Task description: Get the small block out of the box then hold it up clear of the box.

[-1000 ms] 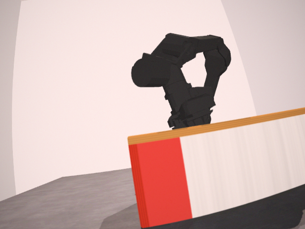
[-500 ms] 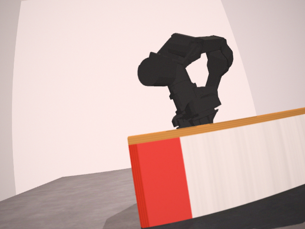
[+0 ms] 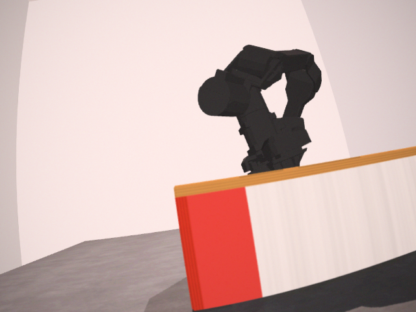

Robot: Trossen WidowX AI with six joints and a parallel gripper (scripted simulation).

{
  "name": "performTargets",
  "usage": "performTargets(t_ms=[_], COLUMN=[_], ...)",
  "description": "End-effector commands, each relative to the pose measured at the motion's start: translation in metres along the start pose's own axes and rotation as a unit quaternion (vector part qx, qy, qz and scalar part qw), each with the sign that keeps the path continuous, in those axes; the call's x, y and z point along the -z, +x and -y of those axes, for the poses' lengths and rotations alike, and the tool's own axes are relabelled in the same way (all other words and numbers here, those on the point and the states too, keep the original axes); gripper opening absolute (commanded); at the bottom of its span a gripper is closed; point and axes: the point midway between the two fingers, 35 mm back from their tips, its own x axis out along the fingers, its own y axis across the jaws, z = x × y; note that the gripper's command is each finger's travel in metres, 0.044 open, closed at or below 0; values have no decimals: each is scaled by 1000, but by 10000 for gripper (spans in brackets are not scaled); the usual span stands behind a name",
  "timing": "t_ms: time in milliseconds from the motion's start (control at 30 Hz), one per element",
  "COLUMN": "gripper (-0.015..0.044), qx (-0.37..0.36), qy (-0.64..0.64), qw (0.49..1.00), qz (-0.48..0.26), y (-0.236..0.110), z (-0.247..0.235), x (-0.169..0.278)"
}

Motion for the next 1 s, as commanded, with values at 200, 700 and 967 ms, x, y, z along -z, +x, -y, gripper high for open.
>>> performTargets(t_ms=[200, 700, 967], gripper=[400, 400, 400], qx=[0, 0, -1], qy=[0, 0, 0], qw=[1000, 1000, 1000], qz=[0, 0, 0], y=[-1, 3, 4], z=[0, 0, 0], x=[6, -10, -18])
